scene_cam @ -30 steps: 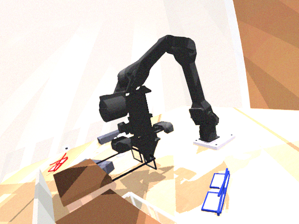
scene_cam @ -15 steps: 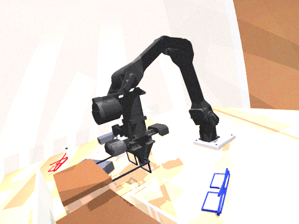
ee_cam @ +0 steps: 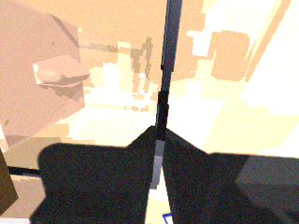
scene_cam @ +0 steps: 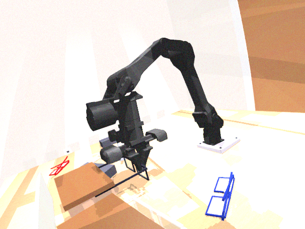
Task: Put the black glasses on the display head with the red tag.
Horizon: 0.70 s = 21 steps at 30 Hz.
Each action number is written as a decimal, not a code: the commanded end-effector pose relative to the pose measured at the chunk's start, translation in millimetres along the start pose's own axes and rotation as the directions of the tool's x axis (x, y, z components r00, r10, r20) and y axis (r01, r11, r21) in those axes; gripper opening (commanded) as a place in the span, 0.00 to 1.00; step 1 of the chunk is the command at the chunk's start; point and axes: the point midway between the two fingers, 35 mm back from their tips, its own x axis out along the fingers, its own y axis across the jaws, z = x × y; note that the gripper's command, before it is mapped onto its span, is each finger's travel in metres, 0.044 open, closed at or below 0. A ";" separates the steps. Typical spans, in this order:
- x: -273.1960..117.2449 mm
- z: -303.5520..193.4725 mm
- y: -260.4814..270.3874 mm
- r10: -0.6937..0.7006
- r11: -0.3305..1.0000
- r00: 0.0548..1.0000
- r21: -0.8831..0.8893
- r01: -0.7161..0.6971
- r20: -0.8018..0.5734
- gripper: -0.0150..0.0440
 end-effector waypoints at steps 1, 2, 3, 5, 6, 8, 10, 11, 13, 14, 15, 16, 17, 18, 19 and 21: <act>-0.4 -0.3 6.8 0.003 1.000 1.000 -0.005 -0.003 -0.002 0.25; -0.4 -0.3 8.1 0.003 1.000 1.000 -0.005 -0.003 -0.002 0.25; -0.3 -0.3 9.4 0.003 1.000 1.000 -0.005 -0.003 -0.002 0.25; -0.3 -0.3 12.0 0.003 1.000 1.000 -0.005 -0.003 -0.002 0.25; -0.2 -0.3 13.3 0.003 1.000 1.000 -0.005 -0.003 -0.002 0.25; -0.1 -0.3 16.0 0.004 1.000 1.000 -0.005 -0.004 -0.002 0.25; 0.0 -0.3 18.7 0.004 1.000 1.000 -0.005 -0.004 -0.002 0.25; 0.0 -0.3 20.1 0.004 1.000 1.000 -0.005 -0.004 -0.002 0.25; 0.1 -0.4 22.7 0.004 1.000 1.000 -0.005 -0.004 -0.002 0.25; 0.1 -0.4 24.0 0.004 1.000 1.000 -0.005 -0.004 -0.002 0.25; 0.2 -0.4 25.4 0.004 1.000 1.000 -0.005 -0.004 -0.002 0.25; 0.2 -0.4 26.7 0.004 1.000 1.000 -0.005 -0.004 -0.002 0.25; 0.2 -0.4 28.0 0.005 1.000 1.000 -0.005 -0.005 -0.002 0.25; 0.2 -0.4 29.4 0.005 1.000 1.000 -0.005 -0.005 -0.002 0.25; 0.3 -0.4 30.7 0.005 1.000 1.000 -0.005 -0.005 -0.002 0.25; 0.3 -0.4 33.4 0.005 1.000 1.000 -0.005 -0.005 -0.002 0.25</act>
